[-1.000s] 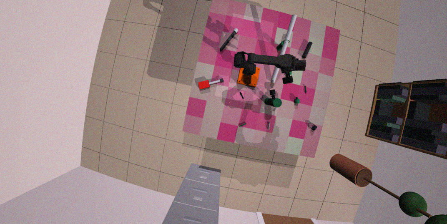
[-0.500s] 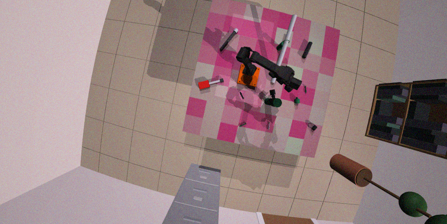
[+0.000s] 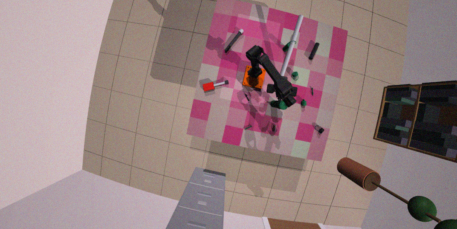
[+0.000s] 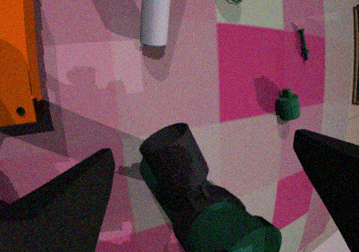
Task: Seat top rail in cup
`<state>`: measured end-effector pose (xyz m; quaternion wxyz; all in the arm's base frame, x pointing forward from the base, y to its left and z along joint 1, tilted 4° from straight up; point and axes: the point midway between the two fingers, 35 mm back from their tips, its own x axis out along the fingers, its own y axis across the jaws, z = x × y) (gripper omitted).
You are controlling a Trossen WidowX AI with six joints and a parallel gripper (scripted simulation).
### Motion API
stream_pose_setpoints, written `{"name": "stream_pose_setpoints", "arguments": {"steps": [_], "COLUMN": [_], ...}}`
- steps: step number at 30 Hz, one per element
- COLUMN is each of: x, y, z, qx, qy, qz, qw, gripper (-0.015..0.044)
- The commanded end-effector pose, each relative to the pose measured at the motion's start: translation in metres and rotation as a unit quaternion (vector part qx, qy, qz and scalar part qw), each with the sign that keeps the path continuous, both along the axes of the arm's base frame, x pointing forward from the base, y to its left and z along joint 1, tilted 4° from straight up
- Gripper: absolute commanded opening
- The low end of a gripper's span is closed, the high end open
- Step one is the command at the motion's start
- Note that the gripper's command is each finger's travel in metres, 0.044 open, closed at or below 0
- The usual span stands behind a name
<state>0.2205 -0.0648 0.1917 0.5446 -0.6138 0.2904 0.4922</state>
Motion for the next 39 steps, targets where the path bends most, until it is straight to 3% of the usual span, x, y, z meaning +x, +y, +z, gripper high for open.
{"name": "stream_pose_setpoints", "arguments": {"steps": [1,12,18,39], "x": [-0.009,-0.009,-0.01,0.003], "y": [-0.029,-0.029,-0.032,-0.028], "z": [0.008,0.007,-0.026,-0.052], "qx": [-0.044,-0.044,-0.045,-0.045], "qy": [-0.064,-0.064,-0.064,-0.064], "qz": [0.147,0.147,0.147,0.147], "qw": [0.986,0.986,0.986,0.986], "gripper": [0.044,0.044,0.044,0.044]}}
